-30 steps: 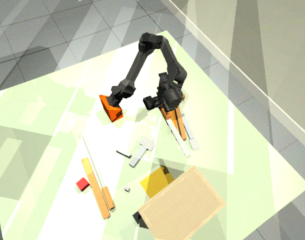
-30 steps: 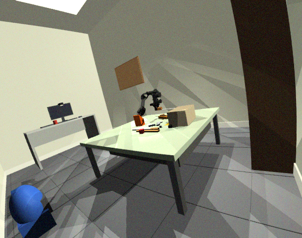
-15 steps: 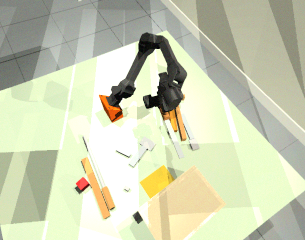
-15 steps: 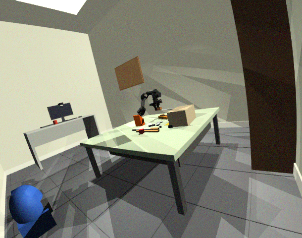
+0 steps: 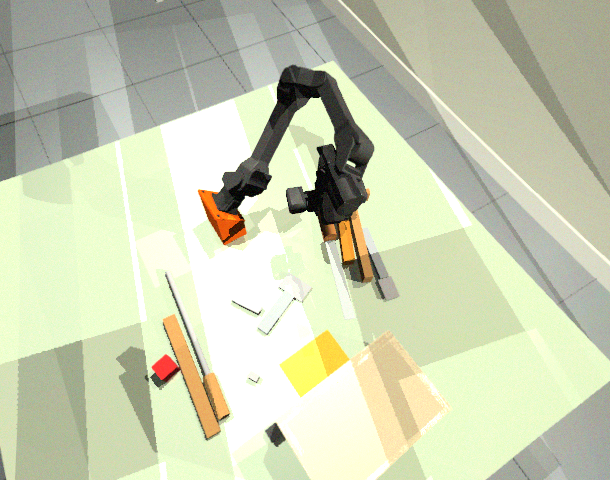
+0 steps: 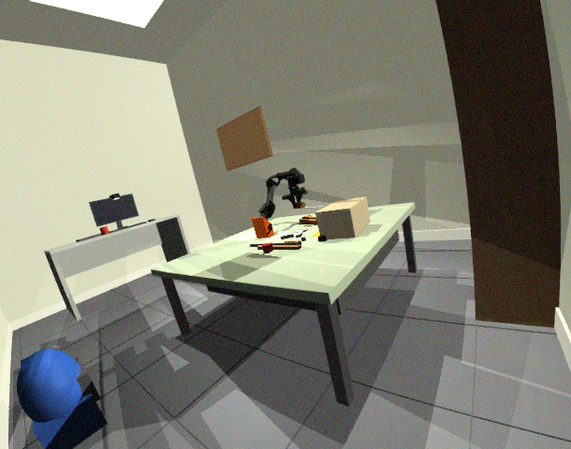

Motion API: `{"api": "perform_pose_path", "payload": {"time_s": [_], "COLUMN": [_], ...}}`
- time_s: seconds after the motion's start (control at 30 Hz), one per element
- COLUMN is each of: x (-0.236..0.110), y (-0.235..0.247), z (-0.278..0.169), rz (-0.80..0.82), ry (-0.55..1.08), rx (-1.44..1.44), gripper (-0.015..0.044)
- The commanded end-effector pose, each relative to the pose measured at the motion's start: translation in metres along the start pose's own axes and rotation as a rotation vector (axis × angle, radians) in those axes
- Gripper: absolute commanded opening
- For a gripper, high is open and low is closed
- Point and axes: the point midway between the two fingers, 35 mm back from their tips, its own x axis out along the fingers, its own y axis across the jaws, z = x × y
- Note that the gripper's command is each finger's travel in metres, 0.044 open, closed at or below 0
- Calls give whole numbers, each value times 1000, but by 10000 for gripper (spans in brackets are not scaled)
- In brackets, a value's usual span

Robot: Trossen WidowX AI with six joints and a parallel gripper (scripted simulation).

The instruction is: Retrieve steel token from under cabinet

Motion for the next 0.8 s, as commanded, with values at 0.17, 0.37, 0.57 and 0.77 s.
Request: {"api": "perform_pose_path", "payload": {"time_s": [0.17,0.37,0.57,0.77], "x": [-1,-1,-1,-1], "y": [0,0,0,0], "z": [0,0,0,0], "rz": [3,3,3,4], "ry": [-5,-5,-5,-4], "rx": [76,123,171,219], "gripper": [0,0,0,0]}}
